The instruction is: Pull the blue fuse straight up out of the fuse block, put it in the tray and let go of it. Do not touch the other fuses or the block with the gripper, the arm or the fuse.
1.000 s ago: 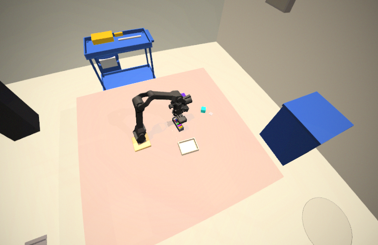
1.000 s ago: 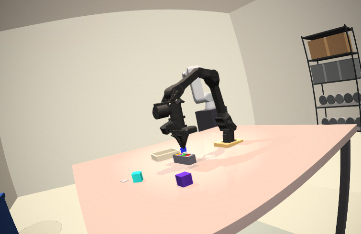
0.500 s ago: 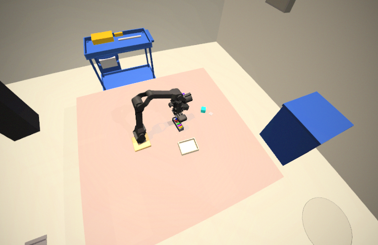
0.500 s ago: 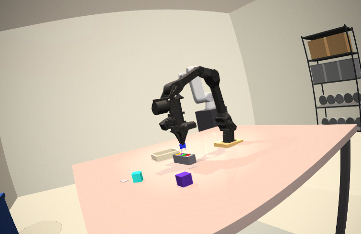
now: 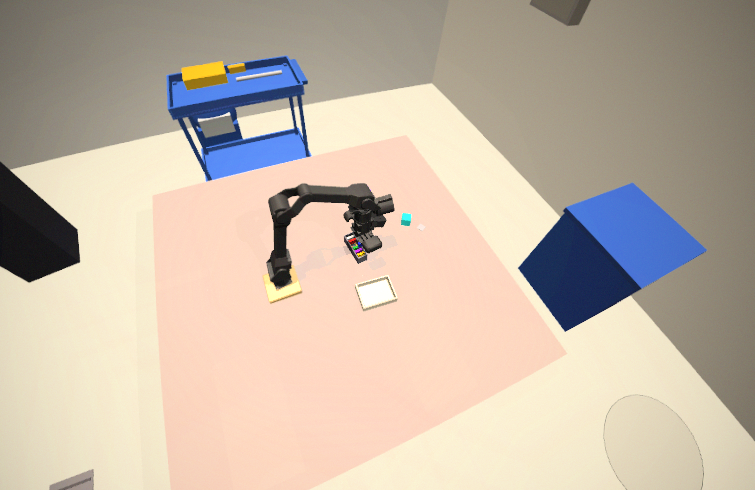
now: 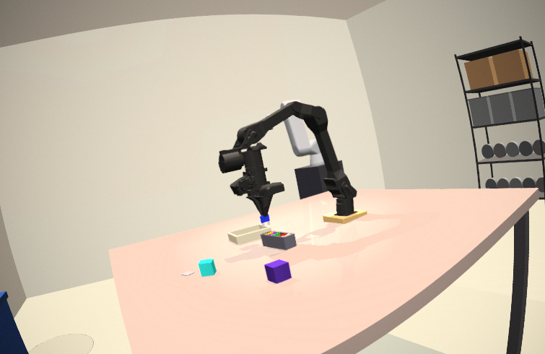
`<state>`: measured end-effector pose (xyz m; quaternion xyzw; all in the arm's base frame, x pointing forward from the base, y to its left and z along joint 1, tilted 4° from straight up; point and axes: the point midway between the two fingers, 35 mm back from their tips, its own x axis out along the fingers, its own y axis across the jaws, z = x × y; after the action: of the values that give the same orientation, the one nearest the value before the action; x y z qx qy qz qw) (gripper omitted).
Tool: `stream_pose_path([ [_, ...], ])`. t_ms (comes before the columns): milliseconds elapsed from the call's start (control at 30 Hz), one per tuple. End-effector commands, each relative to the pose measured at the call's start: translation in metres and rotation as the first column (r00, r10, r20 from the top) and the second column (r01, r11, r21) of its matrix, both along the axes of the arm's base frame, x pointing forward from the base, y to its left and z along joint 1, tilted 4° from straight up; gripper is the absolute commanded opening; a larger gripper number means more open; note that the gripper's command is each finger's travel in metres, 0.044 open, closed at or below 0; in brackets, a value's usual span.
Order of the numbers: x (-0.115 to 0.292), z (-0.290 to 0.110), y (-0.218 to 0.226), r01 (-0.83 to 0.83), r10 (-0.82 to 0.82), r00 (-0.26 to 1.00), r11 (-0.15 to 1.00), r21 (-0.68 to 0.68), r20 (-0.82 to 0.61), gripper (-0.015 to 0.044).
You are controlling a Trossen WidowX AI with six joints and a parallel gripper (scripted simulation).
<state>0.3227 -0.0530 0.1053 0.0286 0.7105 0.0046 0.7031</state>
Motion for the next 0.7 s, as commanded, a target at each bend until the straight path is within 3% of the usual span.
stream_pose_path([
  [0,0.000,0.000,-0.029,0.001,-0.001,1.000,1.000,-0.007,-0.001,0.0000],
  [667,-0.028,-0.005,-0.152,0.001,-0.001,1.000,1.000,-0.018,-0.005,0.0000],
])
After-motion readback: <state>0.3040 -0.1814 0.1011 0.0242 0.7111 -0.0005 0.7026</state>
